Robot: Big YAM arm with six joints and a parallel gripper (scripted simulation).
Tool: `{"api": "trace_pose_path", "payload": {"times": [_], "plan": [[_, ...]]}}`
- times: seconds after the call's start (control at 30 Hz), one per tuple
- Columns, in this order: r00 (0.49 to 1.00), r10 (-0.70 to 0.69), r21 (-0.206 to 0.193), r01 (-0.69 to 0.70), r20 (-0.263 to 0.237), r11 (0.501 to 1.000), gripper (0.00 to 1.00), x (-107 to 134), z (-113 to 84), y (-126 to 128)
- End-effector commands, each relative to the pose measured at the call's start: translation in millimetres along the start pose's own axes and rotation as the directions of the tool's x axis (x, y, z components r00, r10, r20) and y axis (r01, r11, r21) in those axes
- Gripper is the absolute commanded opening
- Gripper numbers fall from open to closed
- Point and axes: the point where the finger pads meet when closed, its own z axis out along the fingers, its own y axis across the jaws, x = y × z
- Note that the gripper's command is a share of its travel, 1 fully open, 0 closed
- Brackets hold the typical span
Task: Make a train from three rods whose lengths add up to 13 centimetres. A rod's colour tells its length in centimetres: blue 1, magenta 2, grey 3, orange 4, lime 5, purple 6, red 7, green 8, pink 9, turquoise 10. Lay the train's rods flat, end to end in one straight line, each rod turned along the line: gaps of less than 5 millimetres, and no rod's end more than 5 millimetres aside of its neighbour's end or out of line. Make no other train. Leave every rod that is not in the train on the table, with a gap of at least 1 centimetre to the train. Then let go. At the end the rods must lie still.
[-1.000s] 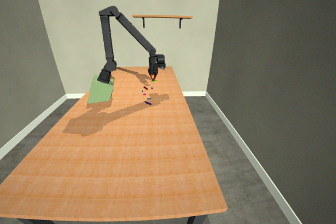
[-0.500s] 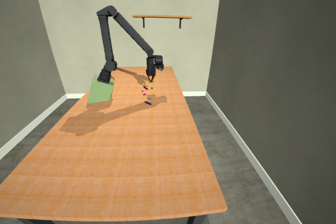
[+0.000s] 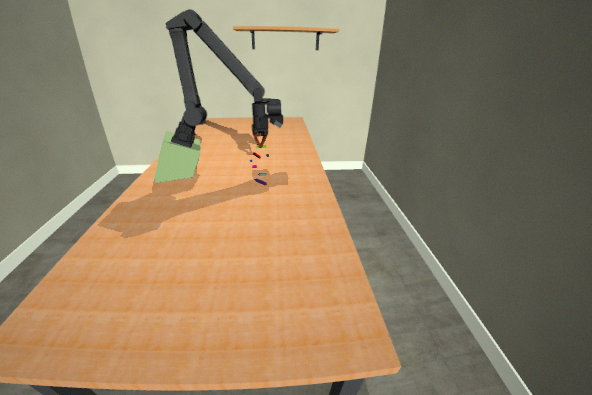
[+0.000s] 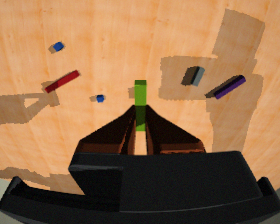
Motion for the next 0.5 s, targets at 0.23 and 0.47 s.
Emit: {"api": "trace_pose_path", "payload": {"times": [0.23,0.47], "plan": [[1.000,-0.005,-0.006,0.005,0.001,1.000,0.04,-1,14.2,4],[1.000,-0.003,-0.005,0.003,0.000,1.000,0.04,0,41.8,4]]}}
